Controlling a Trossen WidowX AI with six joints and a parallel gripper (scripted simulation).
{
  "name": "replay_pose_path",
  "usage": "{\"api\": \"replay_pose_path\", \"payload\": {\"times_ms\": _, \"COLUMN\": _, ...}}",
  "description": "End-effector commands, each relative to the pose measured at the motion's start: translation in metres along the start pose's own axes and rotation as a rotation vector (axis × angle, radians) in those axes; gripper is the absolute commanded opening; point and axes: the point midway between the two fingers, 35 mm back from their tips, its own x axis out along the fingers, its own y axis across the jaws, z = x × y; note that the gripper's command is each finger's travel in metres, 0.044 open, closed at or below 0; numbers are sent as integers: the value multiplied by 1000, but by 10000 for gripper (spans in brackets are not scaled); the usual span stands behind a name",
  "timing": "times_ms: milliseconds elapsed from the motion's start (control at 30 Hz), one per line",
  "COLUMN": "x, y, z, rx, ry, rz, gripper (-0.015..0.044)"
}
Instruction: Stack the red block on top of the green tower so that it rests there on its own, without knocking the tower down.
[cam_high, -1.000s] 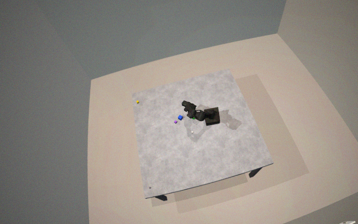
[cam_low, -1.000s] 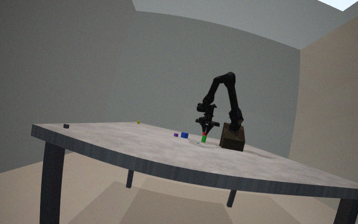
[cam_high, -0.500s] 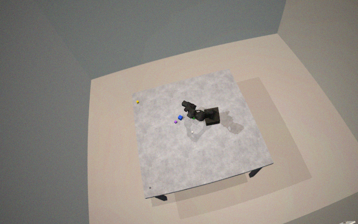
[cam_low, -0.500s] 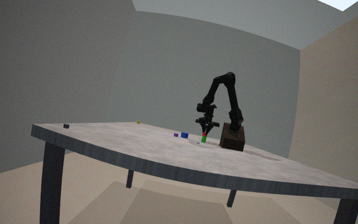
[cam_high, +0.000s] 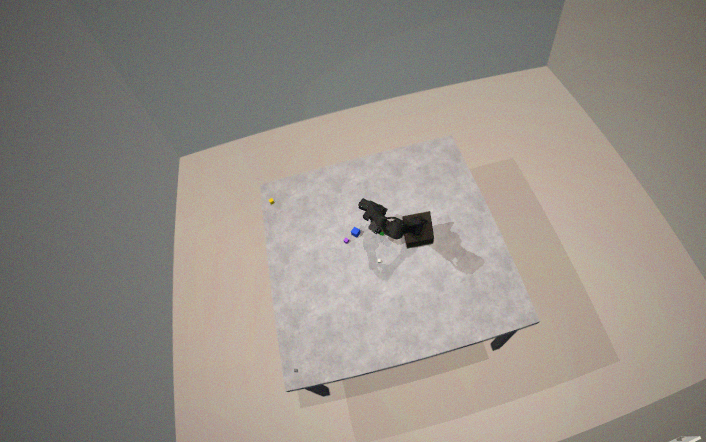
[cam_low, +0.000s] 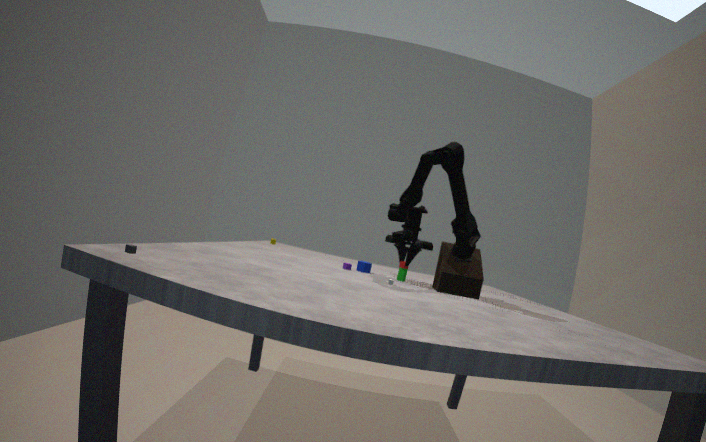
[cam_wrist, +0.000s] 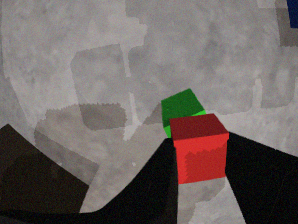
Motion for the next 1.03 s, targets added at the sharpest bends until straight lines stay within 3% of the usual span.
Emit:
{"api": "replay_pose_path", "payload": {"times_ms": 0, "x": 0, "y": 0, "z": 0, "rx": -1, "ry": 0, "rz": 0, "gripper": 157}}
{"api": "replay_pose_path", "payload": {"times_ms": 367, "x": 0, "y": 0, "z": 0, "rx": -1, "ry": 0, "rz": 0, "gripper": 440}}
{"api": "replay_pose_path", "payload": {"times_ms": 1000, "x": 0, "y": 0, "z": 0, "rx": -1, "ry": 0, "rz": 0, "gripper": 440}}
